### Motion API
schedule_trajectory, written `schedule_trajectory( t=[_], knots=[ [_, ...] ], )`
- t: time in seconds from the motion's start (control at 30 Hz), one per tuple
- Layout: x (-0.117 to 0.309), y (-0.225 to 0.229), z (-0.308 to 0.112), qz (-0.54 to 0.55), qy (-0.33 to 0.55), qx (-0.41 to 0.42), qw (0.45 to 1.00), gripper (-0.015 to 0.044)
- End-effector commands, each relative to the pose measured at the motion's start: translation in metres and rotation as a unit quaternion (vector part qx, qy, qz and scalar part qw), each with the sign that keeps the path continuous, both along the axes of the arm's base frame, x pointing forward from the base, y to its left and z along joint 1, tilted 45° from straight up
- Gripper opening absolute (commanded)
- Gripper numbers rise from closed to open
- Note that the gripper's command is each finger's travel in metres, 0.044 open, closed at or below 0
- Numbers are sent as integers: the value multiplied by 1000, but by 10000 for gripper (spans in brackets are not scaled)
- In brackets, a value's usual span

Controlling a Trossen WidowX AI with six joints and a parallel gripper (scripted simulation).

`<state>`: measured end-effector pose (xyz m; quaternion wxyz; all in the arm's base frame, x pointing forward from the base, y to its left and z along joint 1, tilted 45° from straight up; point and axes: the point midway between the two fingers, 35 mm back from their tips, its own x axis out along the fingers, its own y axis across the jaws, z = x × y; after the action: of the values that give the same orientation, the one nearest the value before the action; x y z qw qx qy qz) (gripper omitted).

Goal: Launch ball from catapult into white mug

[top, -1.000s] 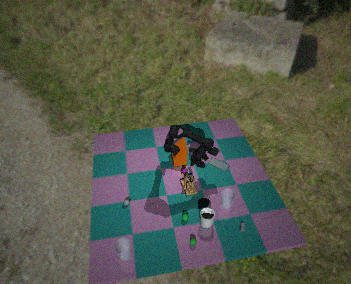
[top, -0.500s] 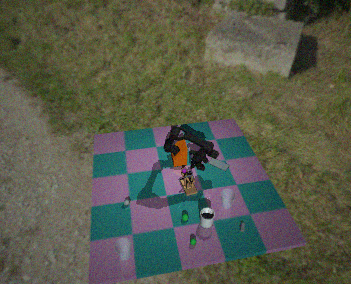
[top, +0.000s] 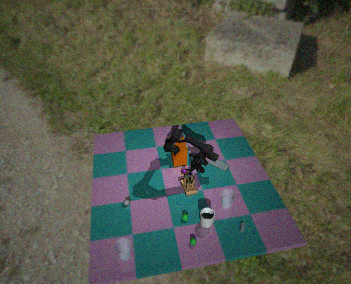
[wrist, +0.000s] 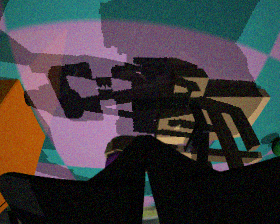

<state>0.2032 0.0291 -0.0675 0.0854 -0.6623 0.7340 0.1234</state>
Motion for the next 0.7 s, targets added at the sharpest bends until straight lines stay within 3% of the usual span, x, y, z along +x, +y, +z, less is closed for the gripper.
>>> schedule_trajectory(
  t=[0.0,0.67],
  knots=[
    [-3,-7,-5,1,6,-4,1000,0],
    [-10,-28,-25,1,6,-5,1000,0]
  ],
)
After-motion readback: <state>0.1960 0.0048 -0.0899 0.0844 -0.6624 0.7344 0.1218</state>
